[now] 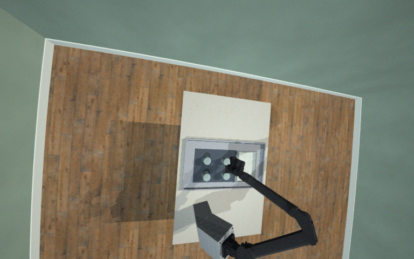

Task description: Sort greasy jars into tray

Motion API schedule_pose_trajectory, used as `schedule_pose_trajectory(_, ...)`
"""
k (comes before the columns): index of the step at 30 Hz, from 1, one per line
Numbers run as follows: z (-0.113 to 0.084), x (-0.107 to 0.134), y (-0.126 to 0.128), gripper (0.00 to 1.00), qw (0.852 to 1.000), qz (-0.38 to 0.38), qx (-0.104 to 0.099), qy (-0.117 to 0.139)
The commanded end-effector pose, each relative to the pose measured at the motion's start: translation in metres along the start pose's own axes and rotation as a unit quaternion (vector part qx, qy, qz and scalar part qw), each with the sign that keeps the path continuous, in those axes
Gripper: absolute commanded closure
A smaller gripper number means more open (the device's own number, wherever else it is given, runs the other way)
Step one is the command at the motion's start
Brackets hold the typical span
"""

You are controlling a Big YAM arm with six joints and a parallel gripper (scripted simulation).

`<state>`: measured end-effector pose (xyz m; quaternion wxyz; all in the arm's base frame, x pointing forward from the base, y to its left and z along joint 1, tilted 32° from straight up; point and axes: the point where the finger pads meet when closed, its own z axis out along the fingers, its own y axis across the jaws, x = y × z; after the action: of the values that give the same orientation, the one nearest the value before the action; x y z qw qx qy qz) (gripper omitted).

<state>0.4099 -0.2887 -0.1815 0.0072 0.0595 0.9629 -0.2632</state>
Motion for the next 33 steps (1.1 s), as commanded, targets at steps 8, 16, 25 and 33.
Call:
schedule_pose_trajectory(8,-0.0016,-0.0437,-0.0015,1.0,0.999,0.012,0.007,-0.035)
schedule_pose_trajectory(16,-0.0017,-0.0448,-0.0015,1.0,0.999,0.012,0.007,-0.035)
schedule_pose_trajectory(25,-0.0018,-0.0457,-0.0016,1.0,0.999,0.012,0.007,-0.035)
schedule_pose_trajectory(33,-0.0018,-0.0468,-0.0016,1.0,0.999,0.012,0.007,-0.035)
